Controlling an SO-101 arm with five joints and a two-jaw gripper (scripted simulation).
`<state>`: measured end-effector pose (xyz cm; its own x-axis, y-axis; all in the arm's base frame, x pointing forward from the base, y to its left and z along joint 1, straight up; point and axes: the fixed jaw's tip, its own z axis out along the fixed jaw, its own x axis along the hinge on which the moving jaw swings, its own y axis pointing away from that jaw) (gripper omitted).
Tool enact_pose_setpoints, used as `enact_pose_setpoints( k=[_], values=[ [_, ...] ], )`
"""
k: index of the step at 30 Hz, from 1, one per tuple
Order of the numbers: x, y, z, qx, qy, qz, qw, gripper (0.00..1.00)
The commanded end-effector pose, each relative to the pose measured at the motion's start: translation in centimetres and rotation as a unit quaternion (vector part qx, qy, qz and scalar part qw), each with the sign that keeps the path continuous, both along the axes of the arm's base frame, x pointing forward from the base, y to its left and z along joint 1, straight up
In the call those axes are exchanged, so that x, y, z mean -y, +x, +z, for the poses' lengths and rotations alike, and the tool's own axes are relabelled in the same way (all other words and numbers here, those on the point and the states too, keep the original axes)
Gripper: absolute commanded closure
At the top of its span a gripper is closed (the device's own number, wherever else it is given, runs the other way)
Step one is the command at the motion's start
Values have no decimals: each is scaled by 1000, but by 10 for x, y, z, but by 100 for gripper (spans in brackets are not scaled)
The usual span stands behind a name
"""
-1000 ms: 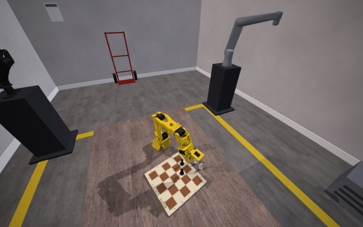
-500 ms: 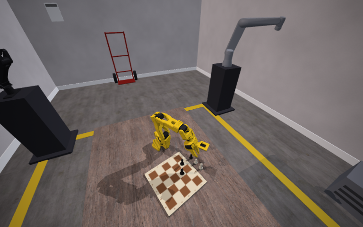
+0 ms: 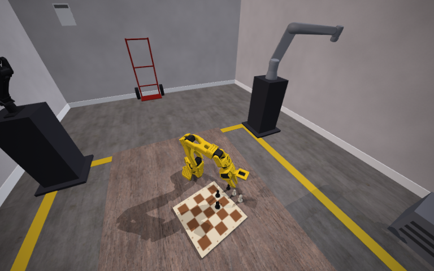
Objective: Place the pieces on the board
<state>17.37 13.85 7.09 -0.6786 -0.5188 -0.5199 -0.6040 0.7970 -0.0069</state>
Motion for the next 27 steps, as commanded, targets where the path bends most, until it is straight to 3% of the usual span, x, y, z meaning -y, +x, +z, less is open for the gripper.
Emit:
enact_pose_setpoints(
  k=[1,14,27],
  values=[
    [-1,-3,-2,-2,3,1,1000,91],
    [-1,-3,-7,-2,3,1,1000,91],
    [-1,-3,-31,-2,3,1,1000,91]
  ],
)
